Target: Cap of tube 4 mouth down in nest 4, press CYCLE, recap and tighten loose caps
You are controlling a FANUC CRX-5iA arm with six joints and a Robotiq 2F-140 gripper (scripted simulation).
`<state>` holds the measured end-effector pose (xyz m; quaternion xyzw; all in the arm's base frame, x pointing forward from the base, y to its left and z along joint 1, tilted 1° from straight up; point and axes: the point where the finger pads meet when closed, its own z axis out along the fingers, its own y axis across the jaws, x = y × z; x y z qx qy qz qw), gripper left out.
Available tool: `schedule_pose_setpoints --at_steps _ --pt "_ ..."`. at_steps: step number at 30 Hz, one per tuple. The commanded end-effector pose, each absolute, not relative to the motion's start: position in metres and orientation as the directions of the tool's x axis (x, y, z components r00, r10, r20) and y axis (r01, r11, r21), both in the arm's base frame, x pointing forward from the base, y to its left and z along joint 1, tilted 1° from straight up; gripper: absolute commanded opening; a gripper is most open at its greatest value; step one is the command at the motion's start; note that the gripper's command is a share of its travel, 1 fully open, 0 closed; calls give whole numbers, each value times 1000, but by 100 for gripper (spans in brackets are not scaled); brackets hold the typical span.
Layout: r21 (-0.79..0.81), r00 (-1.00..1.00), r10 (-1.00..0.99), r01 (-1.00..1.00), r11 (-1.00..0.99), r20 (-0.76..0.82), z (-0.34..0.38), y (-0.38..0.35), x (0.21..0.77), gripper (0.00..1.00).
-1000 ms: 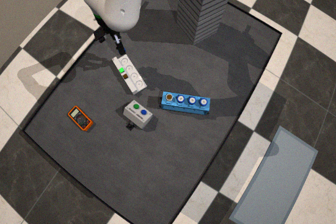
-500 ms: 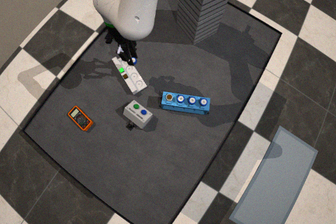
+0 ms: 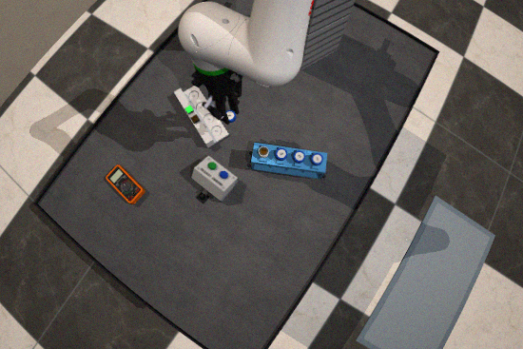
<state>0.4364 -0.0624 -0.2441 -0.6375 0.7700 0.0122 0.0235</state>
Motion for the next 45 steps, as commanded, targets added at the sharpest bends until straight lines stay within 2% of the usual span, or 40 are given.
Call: schedule_pose_setpoints --at_steps 1,15,45 --pt "-7 -192 -981 -981 192 -16 -244 -37 445 30" --pt "-6 -192 -981 -981 192 -16 -242 67 476 30" --pt "-6 -192 -981 -981 192 -16 -269 68 476 30"
